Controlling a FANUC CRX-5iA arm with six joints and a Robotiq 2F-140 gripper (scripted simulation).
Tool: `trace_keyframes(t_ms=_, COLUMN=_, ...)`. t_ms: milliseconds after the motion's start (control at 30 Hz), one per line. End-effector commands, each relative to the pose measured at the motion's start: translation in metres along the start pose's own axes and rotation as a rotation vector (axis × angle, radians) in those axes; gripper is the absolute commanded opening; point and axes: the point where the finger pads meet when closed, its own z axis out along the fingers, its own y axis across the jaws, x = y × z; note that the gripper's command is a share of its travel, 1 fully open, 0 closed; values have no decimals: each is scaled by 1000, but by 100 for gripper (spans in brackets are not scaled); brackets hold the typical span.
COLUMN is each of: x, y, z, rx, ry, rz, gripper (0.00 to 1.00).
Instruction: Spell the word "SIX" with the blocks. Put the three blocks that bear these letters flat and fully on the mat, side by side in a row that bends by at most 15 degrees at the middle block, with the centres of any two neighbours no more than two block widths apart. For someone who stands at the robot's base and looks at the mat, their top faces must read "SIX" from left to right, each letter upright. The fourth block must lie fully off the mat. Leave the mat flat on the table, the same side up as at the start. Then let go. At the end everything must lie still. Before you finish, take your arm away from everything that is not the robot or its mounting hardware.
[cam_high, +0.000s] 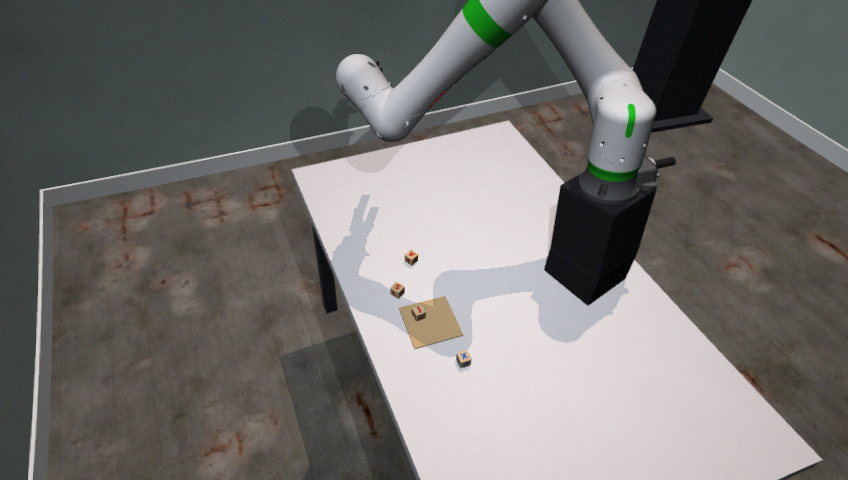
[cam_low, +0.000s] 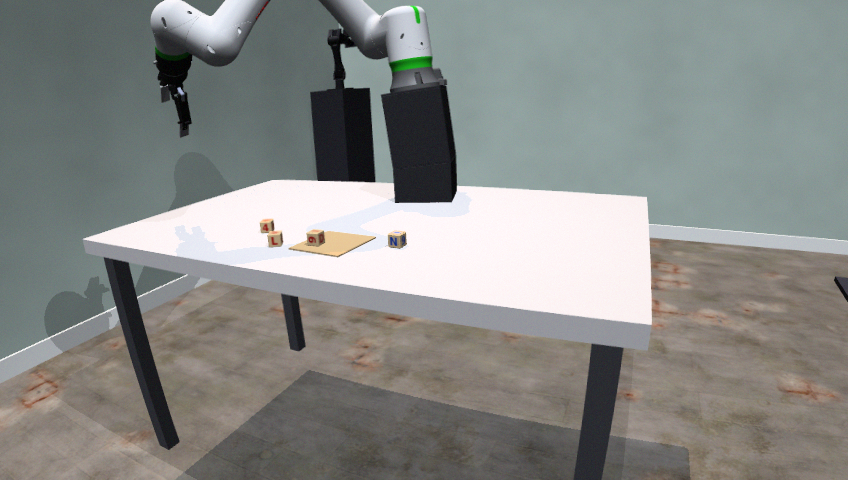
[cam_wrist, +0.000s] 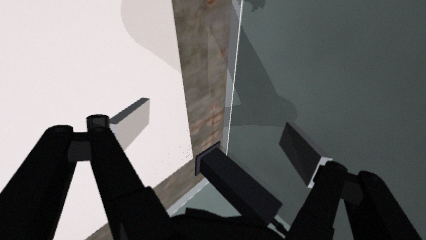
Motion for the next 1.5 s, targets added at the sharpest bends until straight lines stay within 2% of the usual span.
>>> trace_keyframes(t_ms=0, x=1, y=-1, z=-1, rx=0, ry=2, rz=1, gripper=100)
trace_keyframes(t_ms=133, x=13, y=-20, z=-14, rx=3, ry=35, rz=25, gripper=100)
trace_keyframes(t_ms=233, x=34, y=-60, z=-41, rx=16, ry=101, rz=73, gripper=100)
trace_keyframes(t_ms=433, x=57, y=-119, z=-80, rx=48, ry=188, rz=137, gripper=100)
trace_keyframes(t_ms=500, x=57, y=-119, z=-80, rx=48, ry=188, rz=137, gripper=100)
trace_keyframes(t_ms=533, x=65, y=-147, z=-98, rx=68, ry=226, rz=166, gripper=100)
trace_keyframes(t_ms=600, x=67, y=-155, z=-104, rx=75, ry=237, rz=175, gripper=100)
trace_keyframes(t_ms=633, x=71, y=-175, z=-117, rx=90, ry=261, rz=194, gripper=100)
trace_keyframes(t_ms=733, x=75, y=-205, z=-136, rx=117, ry=296, rz=222, gripper=100)
trace_keyframes(t_ms=767, x=75, y=-215, z=-143, rx=127, ry=308, rz=232, gripper=100)
trace_keyframes(t_ms=833, x=76, y=-219, z=-145, rx=131, ry=312, rz=236, gripper=100)
trace_keyframes(t_ms=867, x=77, y=-246, z=-163, rx=159, ry=340, rz=260, gripper=100)
trace_keyframes(t_ms=933, x=77, y=-254, z=-167, rx=167, ry=347, rz=267, gripper=100)
trace_keyframes(t_ms=1000, x=75, y=-285, z=-186, rx=201, ry=375, rz=293, gripper=100)
trace_keyframes(t_ms=1067, x=75, y=-285, z=-186, rx=201, ry=375, rz=293, gripper=100)
trace_keyframes(t_ms=1100, x=71, y=-315, z=-205, rx=237, ry=399, rz=318, gripper=100)
trace_keyframes(t_ms=1200, x=69, y=-327, z=-212, rx=252, ry=408, rz=327, gripper=100)
trace_keyframes(t_ms=1233, x=63, y=-352, z=-227, rx=283, ry=424, rz=347, gripper=100)
trace_keyframes(t_ms=1267, x=61, y=-362, z=-232, rx=295, ry=429, rz=354, gripper=100)
trace_keyframes(t_ms=1333, x=60, y=-364, z=-234, rx=299, ry=431, rz=356, gripper=100)
trace_keyframes(t_ms=1367, x=52, y=-391, z=-249, rx=334, ry=444, rz=376, gripper=100)
trace_keyframes(t_ms=1400, x=49, y=-400, z=-254, rx=346, ry=448, rz=382, gripper=100)
trace_keyframes(t_ms=1467, x=48, y=-401, z=-255, rx=348, ry=449, rz=383, gripper=100)
